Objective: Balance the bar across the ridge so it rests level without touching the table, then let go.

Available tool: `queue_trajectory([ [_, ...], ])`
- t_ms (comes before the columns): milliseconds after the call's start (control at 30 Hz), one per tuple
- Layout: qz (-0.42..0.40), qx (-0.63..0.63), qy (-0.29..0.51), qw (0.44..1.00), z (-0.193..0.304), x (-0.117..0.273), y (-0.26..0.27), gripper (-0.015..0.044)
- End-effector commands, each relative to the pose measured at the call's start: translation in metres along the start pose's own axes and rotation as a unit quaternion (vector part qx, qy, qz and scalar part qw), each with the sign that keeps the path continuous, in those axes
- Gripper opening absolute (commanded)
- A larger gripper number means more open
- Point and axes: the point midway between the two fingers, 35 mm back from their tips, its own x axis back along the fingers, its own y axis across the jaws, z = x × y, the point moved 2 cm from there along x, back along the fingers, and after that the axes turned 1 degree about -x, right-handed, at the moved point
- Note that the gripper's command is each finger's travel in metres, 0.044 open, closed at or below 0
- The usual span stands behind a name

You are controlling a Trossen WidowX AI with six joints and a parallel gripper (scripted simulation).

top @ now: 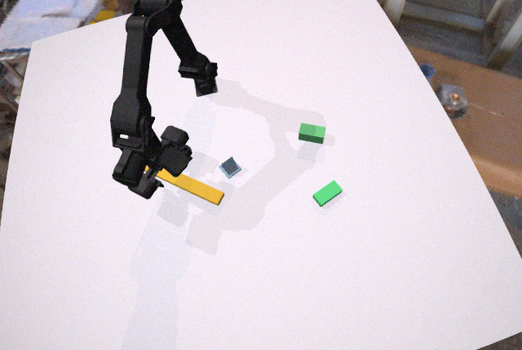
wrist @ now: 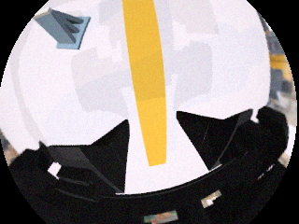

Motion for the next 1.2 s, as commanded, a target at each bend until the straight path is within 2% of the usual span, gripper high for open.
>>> queue_trajectory([
  [0, -0.004, 0.002, 0.003, 1.000, 0.001, -0.003, 0.001, 0.0315],
  [333, -0.004, 0.002, 0.003, 1.000, 0.001, -0.003, 0.001, 0.0315],
  [567, -0.002, 0.000, 0.001, 1.000, 0.000, -0.002, 0.001, 0.0131],
  [767, -0.002, 0.000, 0.001, 1.000, 0.000, -0.002, 0.001, 0.0091],
  [867, -0.002, 0.000, 0.001, 1.000, 0.000, 0.002, 0.000, 0.0012],
  [1167, -0.003, 0.001, 0.001, 1.000, -0.001, 0.024, -0.003, 0.0000],
])
